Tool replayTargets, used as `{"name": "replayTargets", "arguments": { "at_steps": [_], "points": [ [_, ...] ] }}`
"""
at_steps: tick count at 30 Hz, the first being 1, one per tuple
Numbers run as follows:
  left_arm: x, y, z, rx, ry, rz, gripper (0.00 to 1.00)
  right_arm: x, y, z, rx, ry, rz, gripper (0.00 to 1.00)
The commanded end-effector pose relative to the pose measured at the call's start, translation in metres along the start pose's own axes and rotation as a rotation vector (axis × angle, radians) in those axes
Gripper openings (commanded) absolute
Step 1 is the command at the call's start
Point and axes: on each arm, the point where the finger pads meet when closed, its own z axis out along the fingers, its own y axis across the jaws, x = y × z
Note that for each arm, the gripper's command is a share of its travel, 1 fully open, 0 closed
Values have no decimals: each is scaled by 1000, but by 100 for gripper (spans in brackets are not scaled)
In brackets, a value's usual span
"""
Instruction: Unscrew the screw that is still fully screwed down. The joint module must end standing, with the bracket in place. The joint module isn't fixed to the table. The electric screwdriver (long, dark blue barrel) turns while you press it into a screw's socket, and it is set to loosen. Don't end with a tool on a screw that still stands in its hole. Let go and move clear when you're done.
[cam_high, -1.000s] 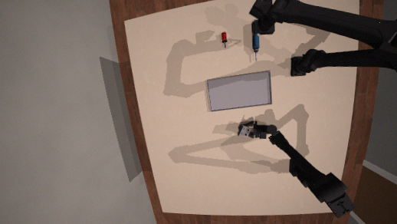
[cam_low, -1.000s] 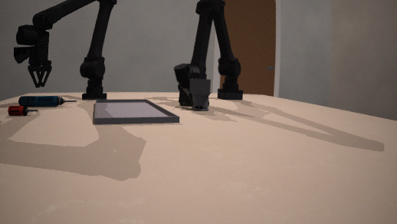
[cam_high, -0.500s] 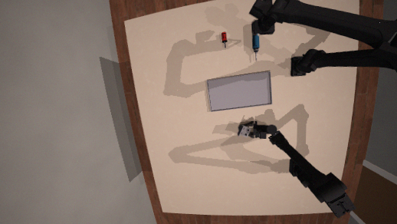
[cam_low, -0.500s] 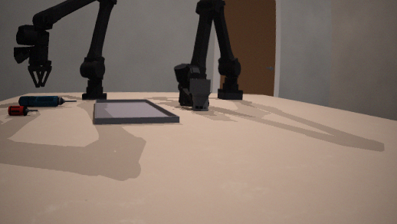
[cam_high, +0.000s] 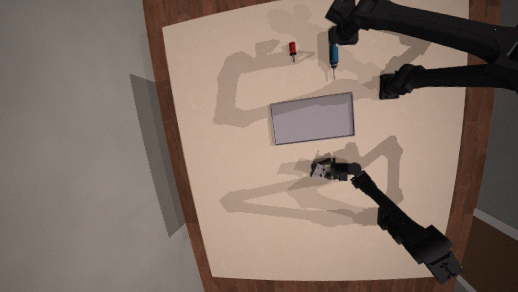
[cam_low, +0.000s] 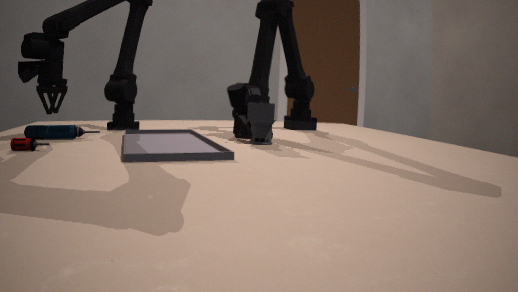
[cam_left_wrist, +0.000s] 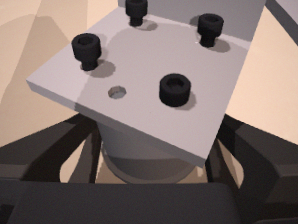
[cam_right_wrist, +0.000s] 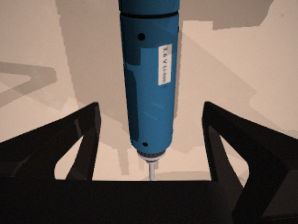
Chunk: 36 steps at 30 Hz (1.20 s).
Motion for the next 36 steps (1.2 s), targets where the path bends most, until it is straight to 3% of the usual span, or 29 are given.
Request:
{"name": "replayTargets", "arguments": {
  "at_steps": [1,24,27,36],
  "points": [
    [11,-3,-4,11,1,12,59,-8,12,-11,-29,-23,0,65],
    [11,-3,-4,11,1,12,59,-8,12,-11,-29,-23,0,65],
    [11,-3,-4,11,1,12,59,0,6,9,-2,-6,-5,65],
    [11,-3,-4,11,1,12,59,0,6,24,-2,-6,-5,65]
  ]
}}
